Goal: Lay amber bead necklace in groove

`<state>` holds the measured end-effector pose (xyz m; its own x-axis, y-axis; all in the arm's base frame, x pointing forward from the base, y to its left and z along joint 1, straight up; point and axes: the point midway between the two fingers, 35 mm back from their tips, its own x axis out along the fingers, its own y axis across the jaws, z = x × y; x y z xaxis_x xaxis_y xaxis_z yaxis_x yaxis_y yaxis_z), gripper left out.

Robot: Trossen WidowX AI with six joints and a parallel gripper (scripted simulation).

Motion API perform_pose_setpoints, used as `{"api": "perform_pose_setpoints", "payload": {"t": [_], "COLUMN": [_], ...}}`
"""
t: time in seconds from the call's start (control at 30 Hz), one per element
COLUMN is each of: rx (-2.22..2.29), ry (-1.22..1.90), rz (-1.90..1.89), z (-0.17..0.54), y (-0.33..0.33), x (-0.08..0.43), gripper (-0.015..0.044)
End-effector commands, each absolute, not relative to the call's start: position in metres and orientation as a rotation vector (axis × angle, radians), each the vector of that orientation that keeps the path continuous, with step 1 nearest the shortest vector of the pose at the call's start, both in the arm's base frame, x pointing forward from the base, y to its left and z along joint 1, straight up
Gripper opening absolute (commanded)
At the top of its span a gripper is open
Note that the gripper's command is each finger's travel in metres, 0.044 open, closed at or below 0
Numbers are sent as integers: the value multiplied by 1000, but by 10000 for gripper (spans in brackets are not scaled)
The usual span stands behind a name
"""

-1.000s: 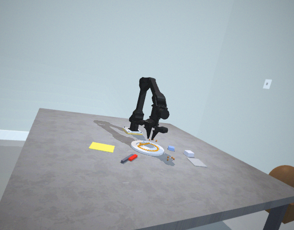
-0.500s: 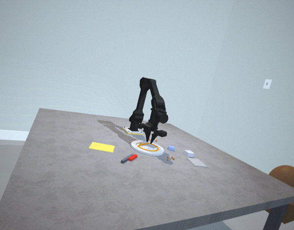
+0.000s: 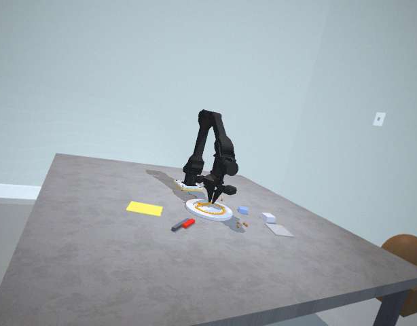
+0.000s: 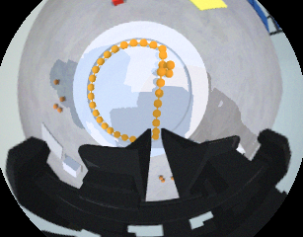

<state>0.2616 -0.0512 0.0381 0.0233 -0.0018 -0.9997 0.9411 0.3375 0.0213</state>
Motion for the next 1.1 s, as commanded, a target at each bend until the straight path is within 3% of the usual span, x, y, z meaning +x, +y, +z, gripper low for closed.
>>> {"api": "perform_pose_setpoints", "payload": {"t": [0.0, 1.07], "rx": [959, 955], "ry": [1331, 1332], "rz": [-939, -939], "z": [39, 42], "y": [-51, -52], "x": [262, 262], "gripper": [0, 0]}}
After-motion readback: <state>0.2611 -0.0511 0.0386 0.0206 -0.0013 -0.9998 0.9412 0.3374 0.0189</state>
